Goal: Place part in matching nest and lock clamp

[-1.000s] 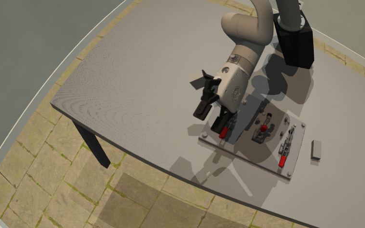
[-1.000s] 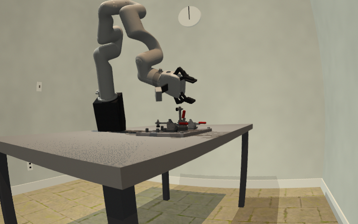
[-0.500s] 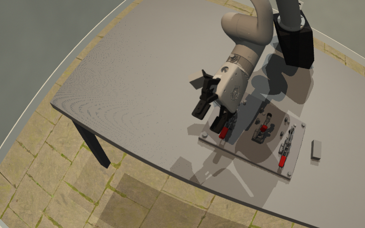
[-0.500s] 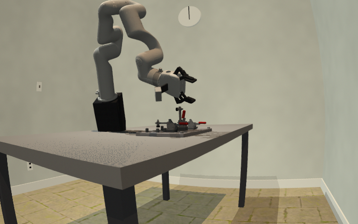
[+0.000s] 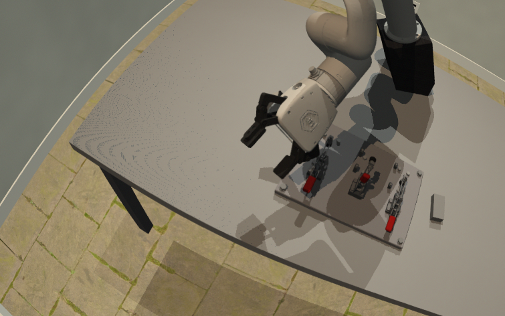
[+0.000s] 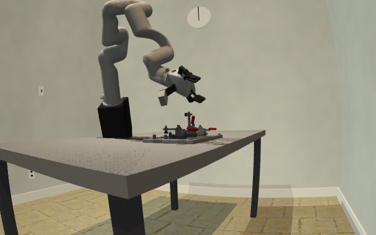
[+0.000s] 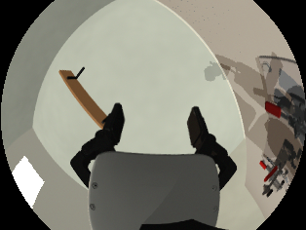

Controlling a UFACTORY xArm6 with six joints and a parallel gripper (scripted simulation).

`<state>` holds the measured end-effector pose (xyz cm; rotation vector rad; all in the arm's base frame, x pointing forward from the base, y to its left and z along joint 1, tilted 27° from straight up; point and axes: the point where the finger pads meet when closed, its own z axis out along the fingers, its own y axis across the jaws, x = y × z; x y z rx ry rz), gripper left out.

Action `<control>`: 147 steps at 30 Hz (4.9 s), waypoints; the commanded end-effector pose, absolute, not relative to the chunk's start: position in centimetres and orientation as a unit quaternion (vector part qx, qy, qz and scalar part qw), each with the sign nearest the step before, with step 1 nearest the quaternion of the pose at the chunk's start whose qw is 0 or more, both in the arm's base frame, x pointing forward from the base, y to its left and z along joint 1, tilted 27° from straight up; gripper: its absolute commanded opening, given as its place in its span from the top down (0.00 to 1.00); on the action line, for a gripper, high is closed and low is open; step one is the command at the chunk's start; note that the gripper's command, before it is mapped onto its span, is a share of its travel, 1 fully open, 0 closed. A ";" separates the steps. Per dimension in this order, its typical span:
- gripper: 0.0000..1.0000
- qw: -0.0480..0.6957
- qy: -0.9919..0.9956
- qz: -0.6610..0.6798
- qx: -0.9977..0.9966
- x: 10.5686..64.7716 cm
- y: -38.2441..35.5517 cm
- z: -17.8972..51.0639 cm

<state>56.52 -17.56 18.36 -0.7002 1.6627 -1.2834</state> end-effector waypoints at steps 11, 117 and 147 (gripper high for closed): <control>0.00 0.480 0.718 -0.501 -0.054 55.0 -21.3 22.2; 0.00 0.049 0.043 -0.011 0.998 39.9 -2.5 24.1; 0.00 0.200 -0.049 0.064 0.976 39.9 -0.3 11.5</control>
